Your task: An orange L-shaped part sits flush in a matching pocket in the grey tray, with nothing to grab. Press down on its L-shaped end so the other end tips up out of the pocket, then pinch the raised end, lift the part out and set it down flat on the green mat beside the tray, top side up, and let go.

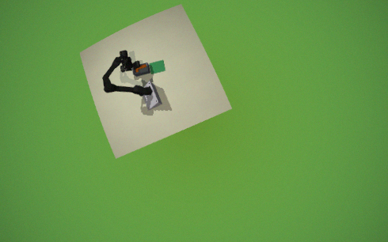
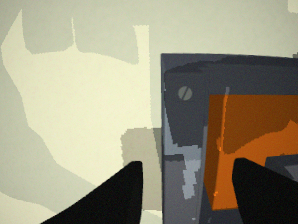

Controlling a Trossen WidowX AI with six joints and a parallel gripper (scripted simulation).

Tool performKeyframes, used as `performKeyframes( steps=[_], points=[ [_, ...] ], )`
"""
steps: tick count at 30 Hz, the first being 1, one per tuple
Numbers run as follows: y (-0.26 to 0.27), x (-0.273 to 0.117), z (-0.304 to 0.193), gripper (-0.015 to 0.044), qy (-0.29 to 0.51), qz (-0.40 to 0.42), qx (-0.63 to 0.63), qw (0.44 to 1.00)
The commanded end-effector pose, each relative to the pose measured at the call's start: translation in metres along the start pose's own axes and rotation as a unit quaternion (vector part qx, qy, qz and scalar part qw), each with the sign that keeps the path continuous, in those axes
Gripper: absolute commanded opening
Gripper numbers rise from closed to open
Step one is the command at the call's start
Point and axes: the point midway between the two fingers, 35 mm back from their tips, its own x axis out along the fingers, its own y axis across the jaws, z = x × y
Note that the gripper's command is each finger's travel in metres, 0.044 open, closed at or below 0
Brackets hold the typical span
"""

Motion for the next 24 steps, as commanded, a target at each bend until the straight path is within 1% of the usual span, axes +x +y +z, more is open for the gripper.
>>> performKeyframes(
  steps=[1, 24],
  points=[
    [0.0, 0.004, -0.001, 0.018, 0.0, 0.002, 0.003, 1.0],
    [0.0, 0.039, -0.001, 0.018, 0.0, 0.003, 0.003, 1.0]
  ],
)
